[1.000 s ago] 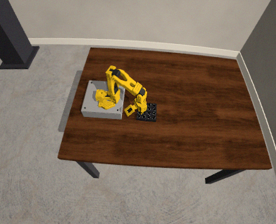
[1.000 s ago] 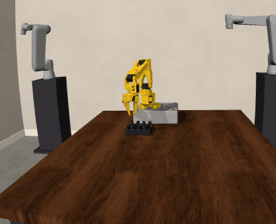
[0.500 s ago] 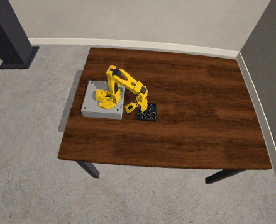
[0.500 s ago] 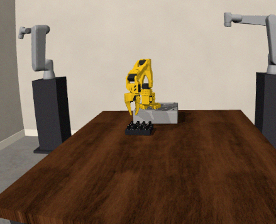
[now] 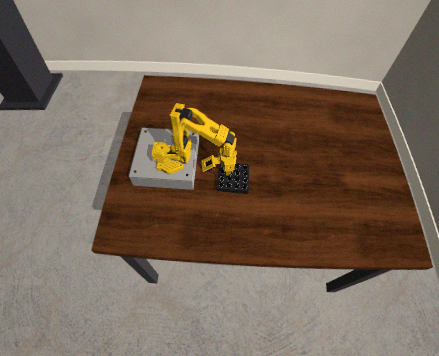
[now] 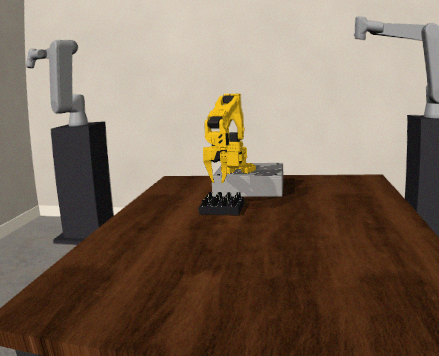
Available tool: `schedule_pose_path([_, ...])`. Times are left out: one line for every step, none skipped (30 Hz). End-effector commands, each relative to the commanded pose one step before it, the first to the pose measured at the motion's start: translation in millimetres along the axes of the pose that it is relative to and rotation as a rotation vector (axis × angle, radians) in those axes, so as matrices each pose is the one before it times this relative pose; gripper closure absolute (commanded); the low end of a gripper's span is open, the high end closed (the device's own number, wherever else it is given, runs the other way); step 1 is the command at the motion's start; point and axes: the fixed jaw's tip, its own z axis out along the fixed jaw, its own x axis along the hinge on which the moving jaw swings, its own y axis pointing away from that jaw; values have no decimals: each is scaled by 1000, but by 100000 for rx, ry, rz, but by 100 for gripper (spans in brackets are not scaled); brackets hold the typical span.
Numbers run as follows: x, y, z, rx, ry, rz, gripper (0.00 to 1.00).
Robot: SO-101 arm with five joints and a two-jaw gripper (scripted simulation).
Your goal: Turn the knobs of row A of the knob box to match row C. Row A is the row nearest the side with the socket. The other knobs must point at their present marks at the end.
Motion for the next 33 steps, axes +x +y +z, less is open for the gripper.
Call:
schedule_pose_path([1176, -6189, 135, 802, -1821, 7380, 87])
schedule_pose_path([545, -1529, -325, -2, 2, 2278, 86])
schedule_pose_path([510, -1589, -336, -1, -1, 2334, 86])
schedule_pose_path([459, -1647, -342, -1, 2, 2381, 86])
schedule_pose_path([416, -1712, -347, -3, -1, 2432, 86])
schedule_pose_path([359, -1768, -353, -2, 2, 2482, 85])
schedule_pose_path([303, -1823, -364, -2, -1, 2532, 85])
schedule_pose_path([239, -1875, -370, -1, 2, 2573, 85])
schedule_pose_path([176, -1932, -381, 0, 1, 2623, 85])
schedule_pose_path([99, -1979, -380, -3, -1, 2664, 84])
schedule_pose_path([27, -2018, -392, -2, 2, 2708, 84])
schedule_pose_path([-58, -2065, -397, -2, 1, 2746, 84])
schedule_pose_path([0, 0, 0, 0, 0, 0, 84])
schedule_pose_path([0, 0, 0, 0, 0, 0, 84])
schedule_pose_path([-138, -2102, -405, -1, 1, 2789, 83])
schedule_pose_path([-231, -2137, -409, -2, 0, 2824, 83])
schedule_pose_path([-325, -2169, -414, -2, 3, 2862, 83])
schedule_pose_path([-415, -2191, -426, -1, -1, 2900, 82])
schedule_pose_path([-513, -2210, -425, -1, 2, 2931, 82])
schedule_pose_path([-619, -2217, -430, 0, 1, 2960, 82])
schedule_pose_path([-722, -2232, -435, -3, 1, 2994, 81])
schedule_pose_path([-825, -2232, -441, 1, 3, 3019, 81])
schedule_pose_path([-929, -2227, -452, -3, 0, 3051, 81])
schedule_pose_path([-1040, -2215, -445, -2, 3, 3070, 80])
schedule_pose_path([-1151, -2199, -456, 1, 2, 3098, 80])
schedule_pose_path([-1256, -2174, -461, -2, 2, 3117, 80])
schedule_pose_path([-1365, -2142, -460, -1, 1, 3136, 79])
schedule_pose_path([-1475, -2106, -466, -1, 1, 3154, 79])
schedule_pose_path([-1575, -2061, -465, -1, 3, 3173, 79])
schedule_pose_path([0, 0, 0, 0, 0, 0, 79])
schedule_pose_path([0, 0, 0, 0, 0, 0, 79])
schedule_pose_path([-1679, -2011, -470, -1, 1, 3184, 78])
schedule_pose_path([-1781, -1954, -476, -2, 3, 3195, 78])
